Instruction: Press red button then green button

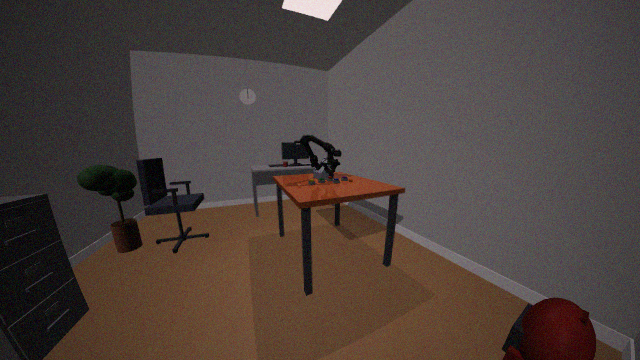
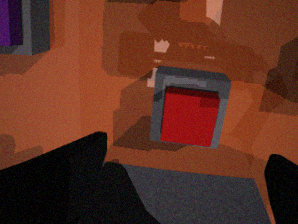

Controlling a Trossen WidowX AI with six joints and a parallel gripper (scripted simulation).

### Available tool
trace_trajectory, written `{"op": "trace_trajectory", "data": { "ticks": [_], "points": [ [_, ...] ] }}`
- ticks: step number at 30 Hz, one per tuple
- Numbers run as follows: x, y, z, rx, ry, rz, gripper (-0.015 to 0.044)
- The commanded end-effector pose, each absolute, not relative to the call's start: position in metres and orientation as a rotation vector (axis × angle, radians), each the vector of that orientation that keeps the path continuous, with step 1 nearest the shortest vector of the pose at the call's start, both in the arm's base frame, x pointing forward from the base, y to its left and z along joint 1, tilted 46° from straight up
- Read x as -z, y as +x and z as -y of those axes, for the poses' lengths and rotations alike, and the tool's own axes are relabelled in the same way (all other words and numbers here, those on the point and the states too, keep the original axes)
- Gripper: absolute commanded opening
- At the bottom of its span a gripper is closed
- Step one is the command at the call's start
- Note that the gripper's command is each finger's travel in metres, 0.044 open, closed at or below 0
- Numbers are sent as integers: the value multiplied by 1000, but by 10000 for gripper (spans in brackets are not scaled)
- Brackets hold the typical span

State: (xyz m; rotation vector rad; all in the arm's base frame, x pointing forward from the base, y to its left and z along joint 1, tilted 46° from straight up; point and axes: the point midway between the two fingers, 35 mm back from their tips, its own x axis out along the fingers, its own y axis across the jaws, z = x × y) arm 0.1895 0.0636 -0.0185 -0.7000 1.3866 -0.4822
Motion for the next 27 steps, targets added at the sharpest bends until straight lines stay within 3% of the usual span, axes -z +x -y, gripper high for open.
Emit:
{"op": "trace_trajectory", "data": {
  "ticks": [1, 8, 27],
  "points": [
    [30, 188, -49, 488, -719, -1392, 190],
    [30, 188, -49, 488, -719, -1392, 20],
    [42, 191, -38, 487, -719, -1392, 20]
  ]
}}
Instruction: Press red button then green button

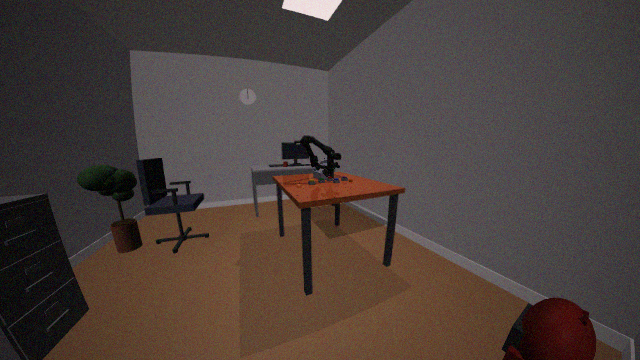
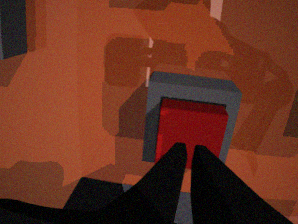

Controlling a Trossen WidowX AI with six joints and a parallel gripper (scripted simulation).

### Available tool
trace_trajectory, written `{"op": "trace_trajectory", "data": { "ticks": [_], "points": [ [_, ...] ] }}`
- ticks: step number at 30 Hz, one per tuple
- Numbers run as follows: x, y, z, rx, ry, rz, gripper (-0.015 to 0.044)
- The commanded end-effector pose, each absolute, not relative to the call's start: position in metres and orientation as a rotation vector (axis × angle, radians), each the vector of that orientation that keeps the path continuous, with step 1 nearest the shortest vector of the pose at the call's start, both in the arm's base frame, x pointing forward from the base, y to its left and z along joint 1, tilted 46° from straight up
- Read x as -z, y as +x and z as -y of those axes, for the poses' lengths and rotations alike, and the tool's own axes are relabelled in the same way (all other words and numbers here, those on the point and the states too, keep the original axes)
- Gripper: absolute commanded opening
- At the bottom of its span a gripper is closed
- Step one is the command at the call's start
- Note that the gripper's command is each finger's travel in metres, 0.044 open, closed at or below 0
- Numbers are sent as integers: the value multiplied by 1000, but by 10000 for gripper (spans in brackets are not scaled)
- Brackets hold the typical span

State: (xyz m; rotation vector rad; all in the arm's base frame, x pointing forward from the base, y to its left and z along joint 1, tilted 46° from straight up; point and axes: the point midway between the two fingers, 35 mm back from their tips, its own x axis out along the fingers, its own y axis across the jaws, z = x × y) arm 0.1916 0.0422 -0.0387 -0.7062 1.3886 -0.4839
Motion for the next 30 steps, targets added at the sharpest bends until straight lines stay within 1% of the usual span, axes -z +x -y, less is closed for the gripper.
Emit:
{"op": "trace_trajectory", "data": {
  "ticks": [1, 12, 30],
  "points": [
    [43, 191, -37, 487, -719, -1392, 20],
    [54, 193, -25, 489, -720, -1391, 20],
    [54, 193, -25, 489, -720, -1391, 20]
  ]
}}
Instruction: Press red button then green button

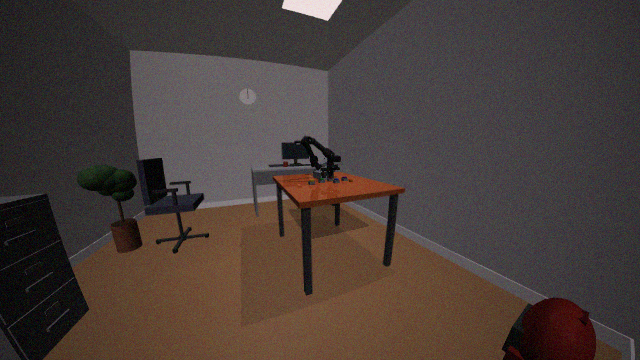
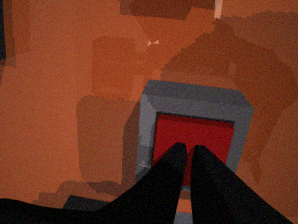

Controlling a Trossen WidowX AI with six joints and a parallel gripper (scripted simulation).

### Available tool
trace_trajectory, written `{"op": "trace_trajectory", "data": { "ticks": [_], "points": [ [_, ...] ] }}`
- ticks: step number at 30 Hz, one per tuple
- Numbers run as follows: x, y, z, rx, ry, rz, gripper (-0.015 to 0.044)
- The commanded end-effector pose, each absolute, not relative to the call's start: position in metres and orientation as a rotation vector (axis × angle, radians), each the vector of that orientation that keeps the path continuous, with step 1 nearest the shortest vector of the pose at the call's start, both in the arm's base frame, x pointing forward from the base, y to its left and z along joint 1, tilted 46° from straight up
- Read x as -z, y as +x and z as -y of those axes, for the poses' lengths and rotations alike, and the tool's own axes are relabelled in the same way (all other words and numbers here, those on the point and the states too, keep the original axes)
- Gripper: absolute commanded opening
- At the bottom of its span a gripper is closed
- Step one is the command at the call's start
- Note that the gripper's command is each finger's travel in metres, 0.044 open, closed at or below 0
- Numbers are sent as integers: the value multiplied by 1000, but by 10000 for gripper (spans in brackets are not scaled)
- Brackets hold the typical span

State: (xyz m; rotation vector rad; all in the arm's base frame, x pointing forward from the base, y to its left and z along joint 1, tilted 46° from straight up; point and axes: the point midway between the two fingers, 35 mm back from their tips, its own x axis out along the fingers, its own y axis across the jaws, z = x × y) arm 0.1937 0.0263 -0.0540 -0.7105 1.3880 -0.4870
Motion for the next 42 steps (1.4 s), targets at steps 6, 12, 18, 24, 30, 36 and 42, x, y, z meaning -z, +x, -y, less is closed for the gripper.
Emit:
{"op": "trace_trajectory", "data": {
  "ticks": [6, 12, 18, 24, 30, 36, 42],
  "points": [
    [30, 188, -49, 488, -719, -1392, 20],
    [-5, 182, -86, 485, -717, -1394, 20],
    [-19, 186, -89, 481, -716, -1395, 20],
    [-79, 232, -37, 480, -716, -1392, 20],
    [-93, 239, -19, 490, -721, -1391, 20],
    [-52, 247, 23, 493, -723, -1389, 20],
    [-49, 248, 26, 492, -723, -1389, 20]
  ]
}}
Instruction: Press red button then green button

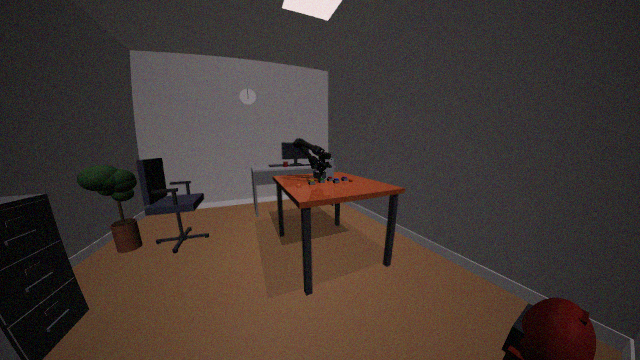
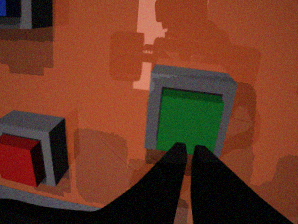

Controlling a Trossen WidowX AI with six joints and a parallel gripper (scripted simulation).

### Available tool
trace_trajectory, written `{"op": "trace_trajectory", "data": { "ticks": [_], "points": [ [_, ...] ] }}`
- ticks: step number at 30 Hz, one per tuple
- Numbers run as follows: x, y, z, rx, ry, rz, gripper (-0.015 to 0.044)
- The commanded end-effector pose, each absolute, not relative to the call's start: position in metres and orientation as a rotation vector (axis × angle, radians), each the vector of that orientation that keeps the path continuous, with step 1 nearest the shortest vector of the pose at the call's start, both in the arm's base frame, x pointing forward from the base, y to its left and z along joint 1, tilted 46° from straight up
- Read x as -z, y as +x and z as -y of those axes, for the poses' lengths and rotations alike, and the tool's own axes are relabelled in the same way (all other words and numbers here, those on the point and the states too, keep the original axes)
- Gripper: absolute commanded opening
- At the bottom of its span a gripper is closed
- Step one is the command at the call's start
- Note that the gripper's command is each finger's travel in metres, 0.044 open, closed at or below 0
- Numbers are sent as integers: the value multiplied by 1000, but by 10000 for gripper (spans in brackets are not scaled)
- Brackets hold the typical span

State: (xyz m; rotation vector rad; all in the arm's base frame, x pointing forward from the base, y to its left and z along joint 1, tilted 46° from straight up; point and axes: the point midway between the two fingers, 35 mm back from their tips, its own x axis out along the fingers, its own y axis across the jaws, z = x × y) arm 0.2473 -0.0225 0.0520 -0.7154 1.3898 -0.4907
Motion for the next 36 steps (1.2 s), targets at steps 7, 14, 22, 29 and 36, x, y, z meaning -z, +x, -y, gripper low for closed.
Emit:
{"op": "trace_trajectory", "data": {
  "ticks": [7, 14, 22, 29, 36],
  "points": [
    [-41, 250, 34, 492, -722, -1389, 20],
    [-33, 251, 42, 493, -723, -1389, 20],
    [-29, 251, 47, 494, -724, -1388, 20],
    [-29, 251, 47, 494, -724, -1388, 20],
    [-29, 251, 47, 494, -724, -1388, 20]
  ]
}}
